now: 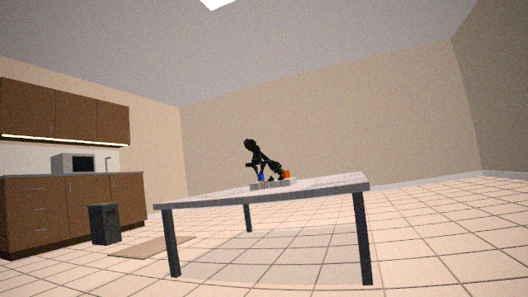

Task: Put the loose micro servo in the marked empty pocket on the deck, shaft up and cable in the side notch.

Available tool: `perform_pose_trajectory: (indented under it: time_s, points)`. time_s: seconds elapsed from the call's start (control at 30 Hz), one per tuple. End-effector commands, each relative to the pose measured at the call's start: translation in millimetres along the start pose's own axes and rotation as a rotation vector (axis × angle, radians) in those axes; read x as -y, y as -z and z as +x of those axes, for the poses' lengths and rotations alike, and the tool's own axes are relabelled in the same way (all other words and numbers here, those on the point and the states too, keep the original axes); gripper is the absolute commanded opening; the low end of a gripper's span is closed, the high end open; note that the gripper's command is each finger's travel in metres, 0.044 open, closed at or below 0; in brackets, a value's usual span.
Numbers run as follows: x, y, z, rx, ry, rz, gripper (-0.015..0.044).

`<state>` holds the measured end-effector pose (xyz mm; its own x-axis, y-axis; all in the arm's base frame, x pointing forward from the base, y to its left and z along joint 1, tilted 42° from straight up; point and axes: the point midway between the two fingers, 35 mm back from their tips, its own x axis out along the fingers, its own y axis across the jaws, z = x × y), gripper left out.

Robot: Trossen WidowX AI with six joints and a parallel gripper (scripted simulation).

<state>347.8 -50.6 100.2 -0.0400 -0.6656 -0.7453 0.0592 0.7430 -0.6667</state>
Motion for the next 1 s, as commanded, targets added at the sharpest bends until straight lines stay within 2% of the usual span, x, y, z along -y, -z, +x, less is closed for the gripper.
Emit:
perform_pose_trajectory:
  time_s: [0.0,0.97]
  points:
    - [0.5,-0.4,2.6,0.003,0.003,-0.005,0.0]
    - [0.9,-0.5,31.4,0.003,0.004,-0.005,0.0]
